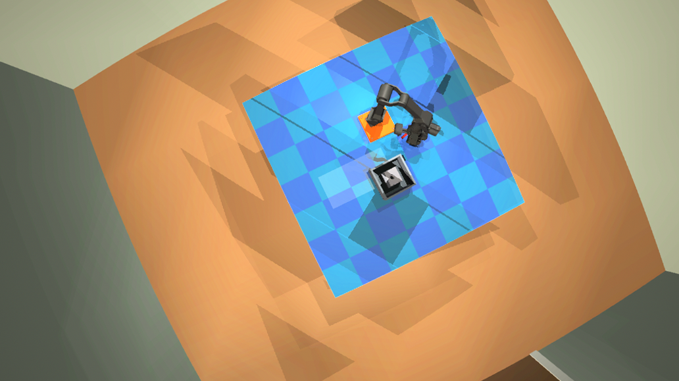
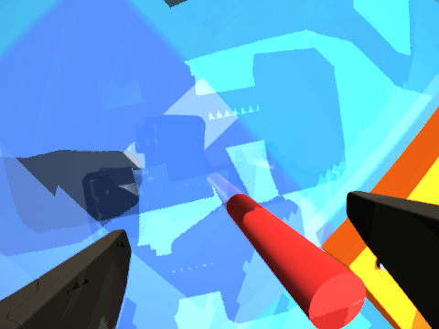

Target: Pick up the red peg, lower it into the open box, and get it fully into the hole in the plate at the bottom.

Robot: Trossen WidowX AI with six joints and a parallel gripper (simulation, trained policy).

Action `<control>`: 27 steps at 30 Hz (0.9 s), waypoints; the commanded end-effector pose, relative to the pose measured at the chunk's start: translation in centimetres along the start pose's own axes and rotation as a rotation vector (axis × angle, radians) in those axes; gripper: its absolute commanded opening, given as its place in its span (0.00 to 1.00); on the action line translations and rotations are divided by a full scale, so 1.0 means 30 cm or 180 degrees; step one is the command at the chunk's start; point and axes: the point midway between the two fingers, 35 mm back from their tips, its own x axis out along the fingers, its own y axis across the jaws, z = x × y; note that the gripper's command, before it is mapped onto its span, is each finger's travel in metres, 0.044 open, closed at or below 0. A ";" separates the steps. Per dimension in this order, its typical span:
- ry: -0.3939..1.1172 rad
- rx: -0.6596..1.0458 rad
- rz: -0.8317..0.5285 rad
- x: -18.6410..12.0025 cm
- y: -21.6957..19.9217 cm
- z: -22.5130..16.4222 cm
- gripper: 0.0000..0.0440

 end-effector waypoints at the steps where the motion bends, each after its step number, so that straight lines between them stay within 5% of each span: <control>1: 0.0000 -0.0074 -0.0069 0.043 -0.010 -0.009 0.83; 15: 0.0085 -0.0106 -0.0325 0.097 -0.031 -0.014 0.02; 27: -0.0319 -0.0098 -0.0271 -0.077 -0.047 0.120 0.00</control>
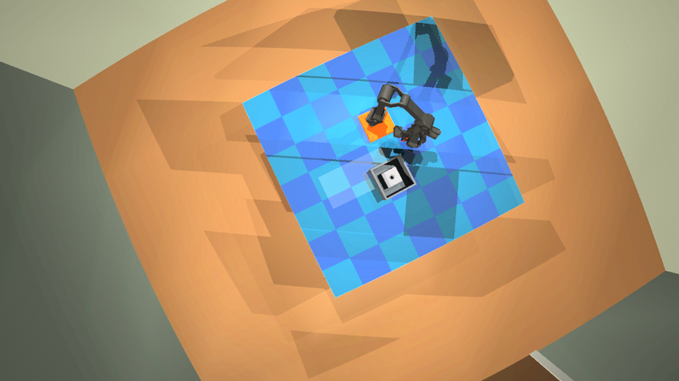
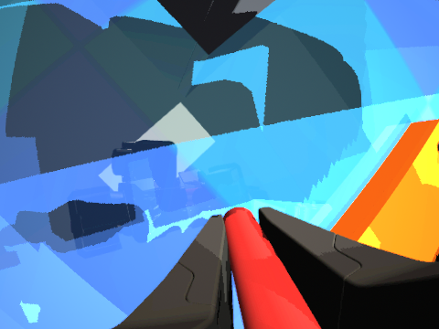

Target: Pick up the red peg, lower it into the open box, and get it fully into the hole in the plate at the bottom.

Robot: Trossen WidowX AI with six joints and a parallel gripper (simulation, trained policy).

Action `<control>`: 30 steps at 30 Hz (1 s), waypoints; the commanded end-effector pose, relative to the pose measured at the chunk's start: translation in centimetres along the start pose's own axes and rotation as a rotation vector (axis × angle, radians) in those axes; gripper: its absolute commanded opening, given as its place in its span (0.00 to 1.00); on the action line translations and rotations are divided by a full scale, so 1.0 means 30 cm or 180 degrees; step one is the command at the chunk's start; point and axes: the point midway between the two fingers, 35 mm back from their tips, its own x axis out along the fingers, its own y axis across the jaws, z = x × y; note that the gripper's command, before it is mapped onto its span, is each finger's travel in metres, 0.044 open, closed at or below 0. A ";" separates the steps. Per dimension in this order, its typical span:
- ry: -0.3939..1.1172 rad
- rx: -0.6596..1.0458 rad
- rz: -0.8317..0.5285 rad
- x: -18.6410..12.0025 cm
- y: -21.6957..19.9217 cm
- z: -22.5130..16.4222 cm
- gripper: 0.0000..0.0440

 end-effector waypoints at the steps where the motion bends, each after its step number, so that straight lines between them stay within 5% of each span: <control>1: -0.0108 0.0039 0.0048 -0.057 -0.010 0.046 0.00; 14: -0.0404 0.0531 0.0118 -0.177 -0.061 0.240 0.00; 30: -0.0553 0.1054 0.0111 -0.138 -0.122 0.487 0.00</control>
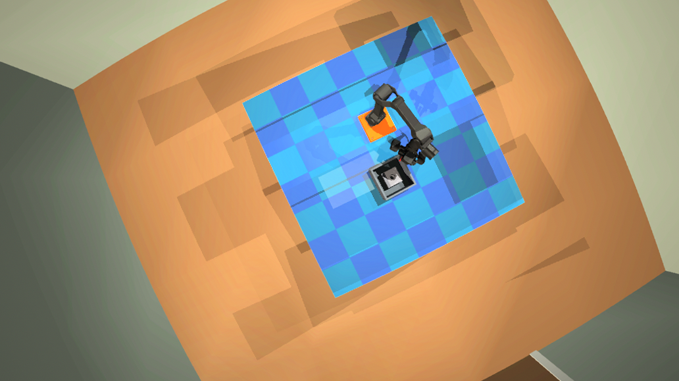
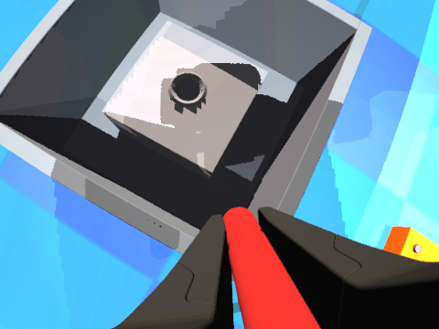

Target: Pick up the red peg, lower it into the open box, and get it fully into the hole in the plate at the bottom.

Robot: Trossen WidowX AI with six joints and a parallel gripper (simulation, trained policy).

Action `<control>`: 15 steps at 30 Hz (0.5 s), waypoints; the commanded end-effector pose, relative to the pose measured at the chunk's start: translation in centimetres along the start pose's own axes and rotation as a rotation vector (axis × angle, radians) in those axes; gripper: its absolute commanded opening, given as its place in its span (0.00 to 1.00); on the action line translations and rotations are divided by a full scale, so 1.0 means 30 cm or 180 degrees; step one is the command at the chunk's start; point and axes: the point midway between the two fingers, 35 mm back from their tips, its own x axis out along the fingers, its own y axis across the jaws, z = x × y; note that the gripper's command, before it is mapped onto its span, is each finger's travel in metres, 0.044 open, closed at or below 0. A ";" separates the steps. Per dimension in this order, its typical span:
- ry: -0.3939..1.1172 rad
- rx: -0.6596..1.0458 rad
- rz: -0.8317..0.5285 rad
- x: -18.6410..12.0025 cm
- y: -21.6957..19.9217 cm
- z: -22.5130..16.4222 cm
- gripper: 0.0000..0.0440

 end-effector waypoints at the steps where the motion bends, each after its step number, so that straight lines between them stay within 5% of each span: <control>1: -0.0023 0.0045 -0.0028 0.035 0.005 0.048 0.00; 15: 0.0044 -0.0013 0.0031 0.186 0.018 0.198 0.00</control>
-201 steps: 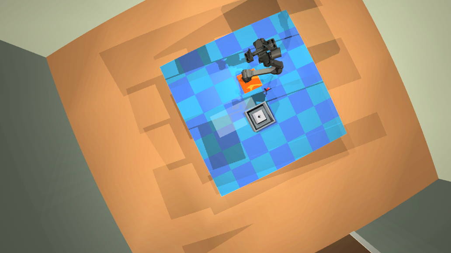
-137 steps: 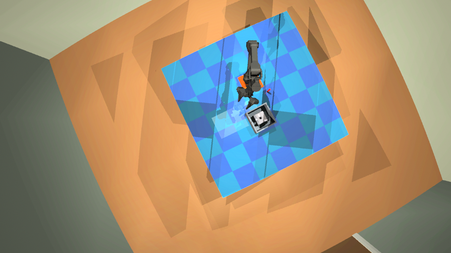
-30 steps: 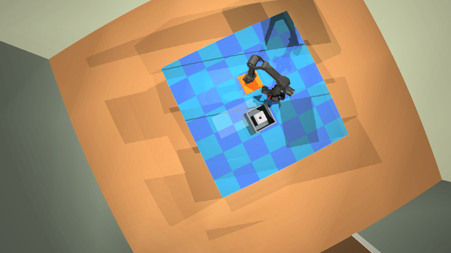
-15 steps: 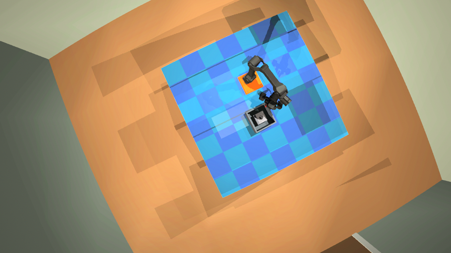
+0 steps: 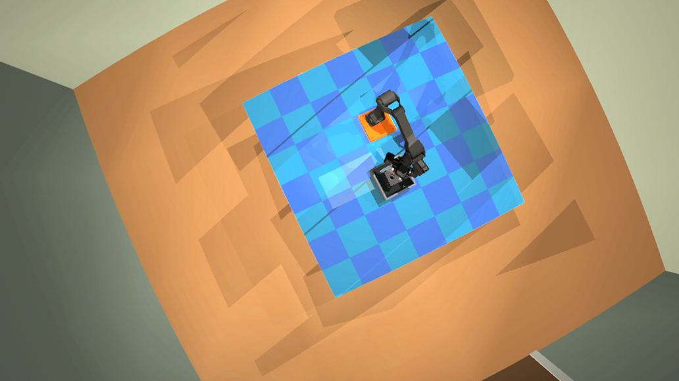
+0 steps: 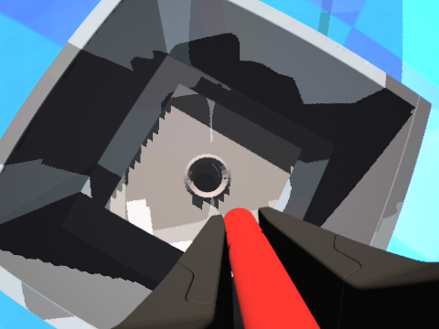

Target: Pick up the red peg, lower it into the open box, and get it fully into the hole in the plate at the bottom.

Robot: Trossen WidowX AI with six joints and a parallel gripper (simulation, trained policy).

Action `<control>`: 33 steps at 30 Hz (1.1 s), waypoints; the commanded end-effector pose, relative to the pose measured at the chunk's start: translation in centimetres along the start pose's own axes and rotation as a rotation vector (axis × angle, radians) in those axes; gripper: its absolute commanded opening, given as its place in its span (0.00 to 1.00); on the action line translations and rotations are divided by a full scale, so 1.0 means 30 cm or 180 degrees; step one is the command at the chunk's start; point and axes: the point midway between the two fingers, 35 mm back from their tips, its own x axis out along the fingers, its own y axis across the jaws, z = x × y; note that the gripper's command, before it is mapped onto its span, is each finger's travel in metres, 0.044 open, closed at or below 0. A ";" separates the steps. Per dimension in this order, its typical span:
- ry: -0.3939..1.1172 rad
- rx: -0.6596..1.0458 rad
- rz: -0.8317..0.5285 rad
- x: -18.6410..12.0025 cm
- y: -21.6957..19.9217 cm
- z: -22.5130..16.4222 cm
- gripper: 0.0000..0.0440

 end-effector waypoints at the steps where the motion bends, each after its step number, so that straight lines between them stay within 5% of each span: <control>1: 0.0054 -0.0073 0.0016 0.042 0.006 0.023 0.00; 13: 0.0275 -0.0454 0.0136 0.160 0.020 0.038 0.01; 20: 0.0454 -0.0615 0.0163 0.216 0.021 0.023 0.34; 28: 0.0465 -0.0776 0.0229 0.199 0.045 0.088 0.43; 33: 0.0524 -0.0794 0.0306 0.189 0.083 0.119 0.71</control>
